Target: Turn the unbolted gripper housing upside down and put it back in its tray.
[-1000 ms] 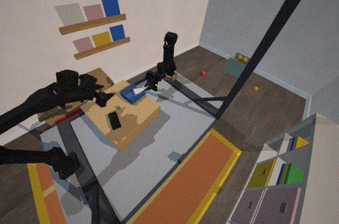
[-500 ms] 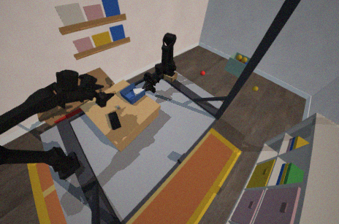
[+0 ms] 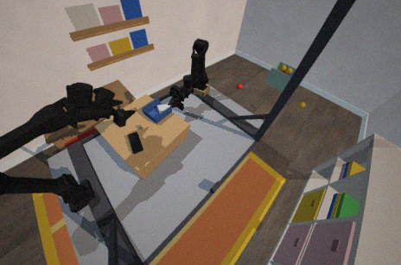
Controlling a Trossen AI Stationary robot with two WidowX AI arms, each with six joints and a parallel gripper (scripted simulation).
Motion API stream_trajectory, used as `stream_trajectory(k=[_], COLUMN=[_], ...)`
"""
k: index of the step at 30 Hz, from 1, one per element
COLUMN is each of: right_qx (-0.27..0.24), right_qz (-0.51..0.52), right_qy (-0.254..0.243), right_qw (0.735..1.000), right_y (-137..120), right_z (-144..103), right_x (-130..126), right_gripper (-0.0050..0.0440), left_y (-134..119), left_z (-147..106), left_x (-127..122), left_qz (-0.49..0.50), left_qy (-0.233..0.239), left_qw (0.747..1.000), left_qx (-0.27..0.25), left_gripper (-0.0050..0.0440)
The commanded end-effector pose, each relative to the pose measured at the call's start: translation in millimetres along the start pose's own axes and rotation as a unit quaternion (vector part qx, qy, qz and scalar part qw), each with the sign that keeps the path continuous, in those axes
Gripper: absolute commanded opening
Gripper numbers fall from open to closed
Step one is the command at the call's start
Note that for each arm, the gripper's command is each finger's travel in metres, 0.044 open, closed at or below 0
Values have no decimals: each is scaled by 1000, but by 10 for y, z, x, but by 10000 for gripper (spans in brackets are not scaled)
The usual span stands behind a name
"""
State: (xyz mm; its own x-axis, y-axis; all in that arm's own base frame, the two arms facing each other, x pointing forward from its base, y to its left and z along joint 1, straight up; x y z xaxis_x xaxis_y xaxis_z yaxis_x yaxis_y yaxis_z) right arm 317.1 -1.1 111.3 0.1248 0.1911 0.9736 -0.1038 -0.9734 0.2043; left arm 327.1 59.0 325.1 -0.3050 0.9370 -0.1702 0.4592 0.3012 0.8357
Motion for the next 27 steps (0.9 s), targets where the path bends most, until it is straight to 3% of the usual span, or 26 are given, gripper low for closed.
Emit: stream_trajectory(k=[1,27], right_qx=[-1,-1], right_qz=[1,1], right_qy=[7,7], right_qw=[1000,1000], right_y=[7,45], right_z=[9,20], right_x=[49,260], right_gripper=[110,110], left_y=[61,61], left_z=[-66,-66], left_x=[-14,-14], left_qz=[-4,-4], left_qy=[-5,-5], left_qw=[1000,1000], left_qx=[-13,-13], left_gripper=[439,439])
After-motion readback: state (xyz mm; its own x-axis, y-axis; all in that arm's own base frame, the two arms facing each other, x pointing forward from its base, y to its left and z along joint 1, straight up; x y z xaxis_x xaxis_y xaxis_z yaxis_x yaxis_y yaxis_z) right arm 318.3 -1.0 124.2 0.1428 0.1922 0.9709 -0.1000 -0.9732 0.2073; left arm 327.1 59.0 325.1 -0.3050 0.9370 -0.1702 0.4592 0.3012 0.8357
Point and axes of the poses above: on each arm, the point midway between the two fingers, 35 mm back from their tips, its own z axis out along the fingers, its own x axis across the jaws, y = z × x, the point moved 4 cm from there along -z, back along the fingers, and after that the axes turned 12 degrees about -z, right-handed, at the moved point
